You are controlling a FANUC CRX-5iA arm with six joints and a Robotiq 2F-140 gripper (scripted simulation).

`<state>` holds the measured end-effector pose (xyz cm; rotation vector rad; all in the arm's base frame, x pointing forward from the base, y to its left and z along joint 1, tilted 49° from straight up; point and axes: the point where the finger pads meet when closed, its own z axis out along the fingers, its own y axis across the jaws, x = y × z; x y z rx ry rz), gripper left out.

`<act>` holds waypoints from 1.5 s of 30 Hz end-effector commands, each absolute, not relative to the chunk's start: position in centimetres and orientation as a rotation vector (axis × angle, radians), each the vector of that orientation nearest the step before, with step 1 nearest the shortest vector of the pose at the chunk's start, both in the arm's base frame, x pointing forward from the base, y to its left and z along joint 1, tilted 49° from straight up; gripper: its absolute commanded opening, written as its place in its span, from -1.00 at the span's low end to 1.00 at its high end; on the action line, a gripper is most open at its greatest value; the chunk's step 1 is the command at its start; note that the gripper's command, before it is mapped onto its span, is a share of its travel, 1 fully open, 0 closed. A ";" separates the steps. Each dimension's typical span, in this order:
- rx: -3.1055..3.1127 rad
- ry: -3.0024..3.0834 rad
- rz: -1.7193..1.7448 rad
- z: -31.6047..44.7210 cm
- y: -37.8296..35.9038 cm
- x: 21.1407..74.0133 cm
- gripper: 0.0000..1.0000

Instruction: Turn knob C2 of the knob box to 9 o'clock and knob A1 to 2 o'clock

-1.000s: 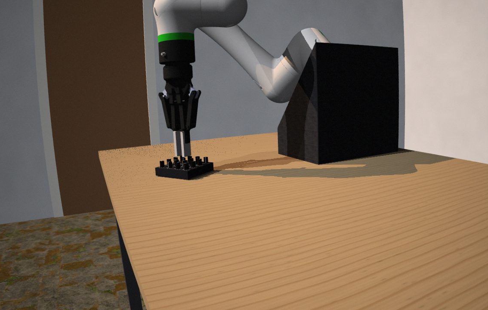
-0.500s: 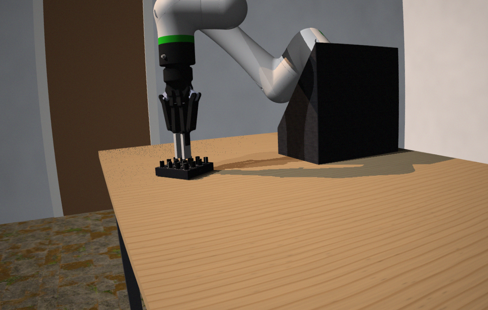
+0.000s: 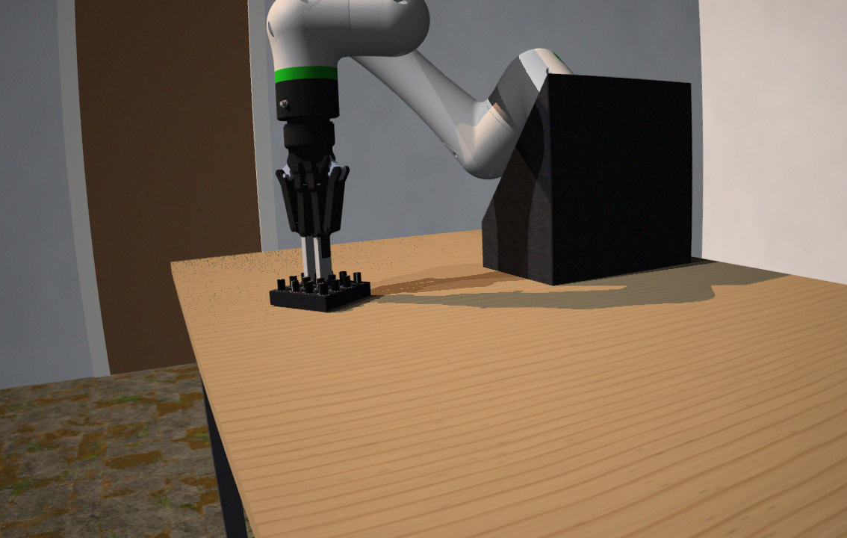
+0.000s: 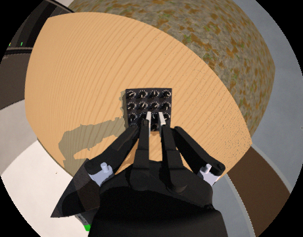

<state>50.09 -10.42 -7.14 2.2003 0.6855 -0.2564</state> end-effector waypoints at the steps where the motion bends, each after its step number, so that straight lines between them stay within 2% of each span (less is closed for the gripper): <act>1: 2.200 0.686 -0.256 -7.2 -10.4 50.1 -0.77; 36: 2.200 0.686 -0.256 -7.2 -10.4 50.1 -0.77; 37: 2.200 0.686 -0.256 -7.2 -10.4 50.1 -0.90; 45: 2.200 0.686 -0.256 -7.2 -10.4 50.1 -0.90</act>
